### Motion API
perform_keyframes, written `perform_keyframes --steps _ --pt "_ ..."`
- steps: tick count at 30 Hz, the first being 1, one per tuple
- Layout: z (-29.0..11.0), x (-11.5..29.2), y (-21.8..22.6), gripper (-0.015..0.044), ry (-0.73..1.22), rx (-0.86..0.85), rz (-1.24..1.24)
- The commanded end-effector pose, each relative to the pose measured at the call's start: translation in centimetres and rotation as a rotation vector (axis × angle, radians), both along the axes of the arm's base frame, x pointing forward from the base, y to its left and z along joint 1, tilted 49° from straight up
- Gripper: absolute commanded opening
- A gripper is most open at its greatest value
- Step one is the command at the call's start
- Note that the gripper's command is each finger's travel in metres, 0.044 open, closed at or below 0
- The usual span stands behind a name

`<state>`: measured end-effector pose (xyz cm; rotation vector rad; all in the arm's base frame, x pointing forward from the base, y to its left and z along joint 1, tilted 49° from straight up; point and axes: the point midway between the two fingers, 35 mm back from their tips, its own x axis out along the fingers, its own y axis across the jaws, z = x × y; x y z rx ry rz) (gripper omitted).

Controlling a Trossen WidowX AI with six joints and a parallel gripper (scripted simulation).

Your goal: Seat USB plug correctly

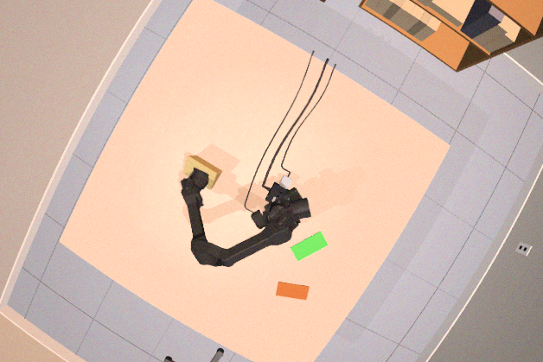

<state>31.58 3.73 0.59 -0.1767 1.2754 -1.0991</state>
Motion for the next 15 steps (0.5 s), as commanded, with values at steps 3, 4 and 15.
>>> perform_keyframes --steps 3,4,15 --pt "-0.02 0.01 0.0 0.0 0.112 0.018 0.104" --pt "-0.02 0.01 0.0 0.0 0.132 0.021 0.121" --pt "-0.02 0.01 0.0 0.0 0.342 0.052 0.315"
